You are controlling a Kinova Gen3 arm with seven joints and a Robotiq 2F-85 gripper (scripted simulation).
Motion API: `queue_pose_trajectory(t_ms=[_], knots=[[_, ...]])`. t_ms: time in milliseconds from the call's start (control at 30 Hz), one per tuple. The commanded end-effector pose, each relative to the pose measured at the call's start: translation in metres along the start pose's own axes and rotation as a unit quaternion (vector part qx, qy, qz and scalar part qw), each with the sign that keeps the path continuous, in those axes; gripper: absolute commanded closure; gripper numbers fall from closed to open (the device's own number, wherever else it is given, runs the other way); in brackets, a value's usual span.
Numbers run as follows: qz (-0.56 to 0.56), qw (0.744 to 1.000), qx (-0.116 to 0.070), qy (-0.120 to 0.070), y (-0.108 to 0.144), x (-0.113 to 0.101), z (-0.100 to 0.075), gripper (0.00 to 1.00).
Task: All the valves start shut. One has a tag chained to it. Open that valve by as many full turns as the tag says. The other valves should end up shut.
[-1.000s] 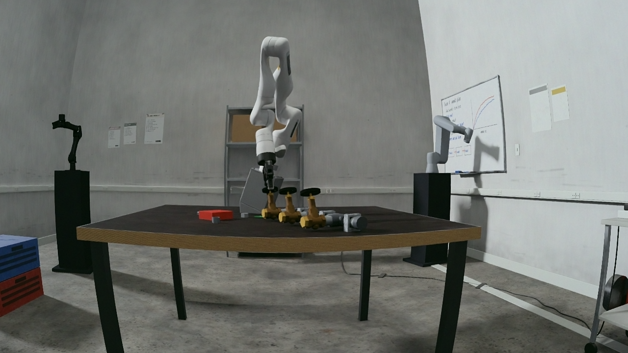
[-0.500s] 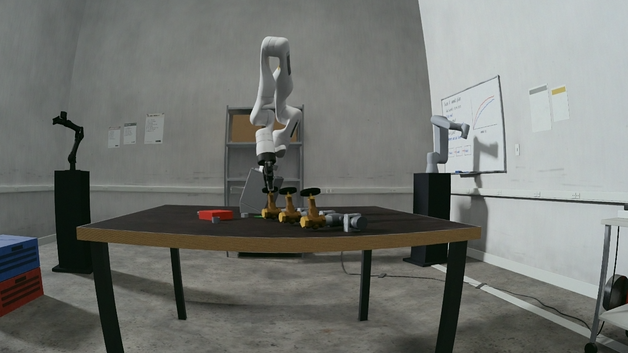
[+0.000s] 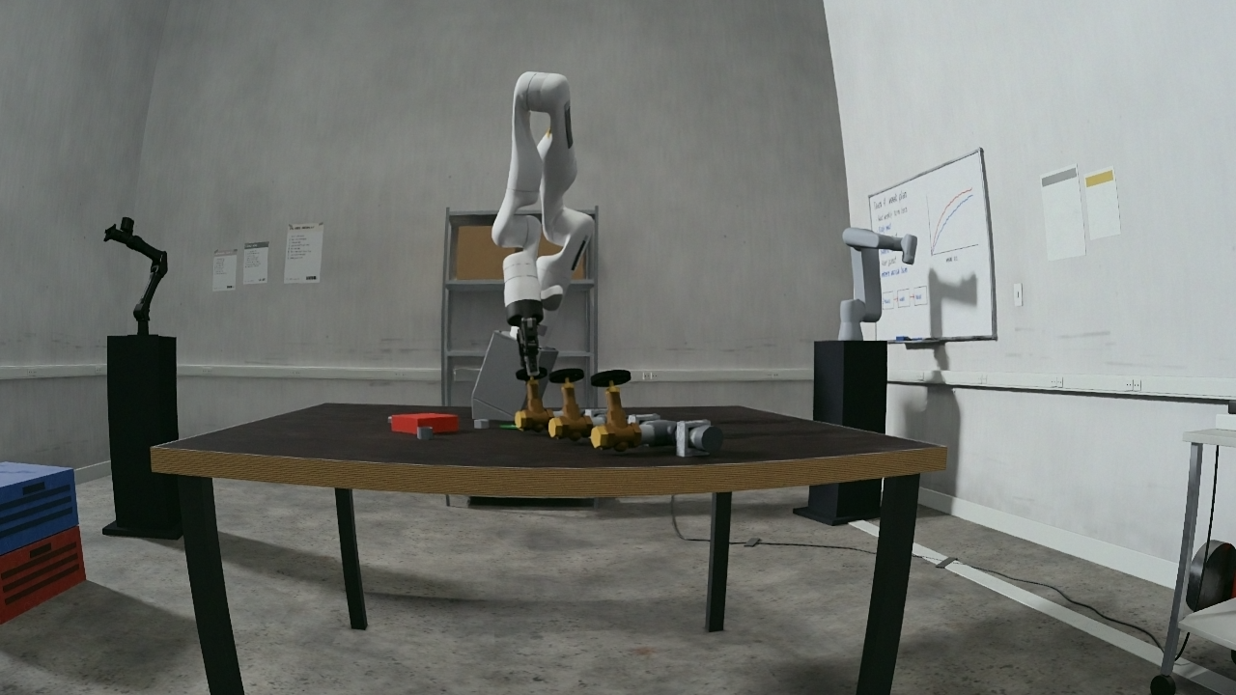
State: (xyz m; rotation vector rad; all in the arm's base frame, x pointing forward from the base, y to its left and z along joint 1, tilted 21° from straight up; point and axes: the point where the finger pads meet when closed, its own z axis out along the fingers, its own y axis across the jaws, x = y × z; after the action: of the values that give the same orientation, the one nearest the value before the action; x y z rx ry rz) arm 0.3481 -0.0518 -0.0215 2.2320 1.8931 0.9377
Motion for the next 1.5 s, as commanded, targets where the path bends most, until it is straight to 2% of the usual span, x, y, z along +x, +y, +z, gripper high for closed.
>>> queue_pose_trajectory(t_ms=[0,600,833,1100,1167,1467], knots=[[-0.003,1.000,0.000,0.000,0.0004,-0.0002,-0.0001,0.32],[-0.083,0.997,0.000,0.000,0.0004,-0.0002,-0.0001,0.32],[-0.160,0.987,0.000,0.000,0.0004,-0.0002,-0.0001,0.32],[-0.274,0.962,0.000,0.000,0.0004,-0.0002,-0.0001,0.32],[-0.274,0.962,0.000,0.000,0.0004,-0.0002,-0.0001,0.32],[-0.424,0.905,0.000,0.000,0.0004,-0.0001,-0.0001,0.32]])
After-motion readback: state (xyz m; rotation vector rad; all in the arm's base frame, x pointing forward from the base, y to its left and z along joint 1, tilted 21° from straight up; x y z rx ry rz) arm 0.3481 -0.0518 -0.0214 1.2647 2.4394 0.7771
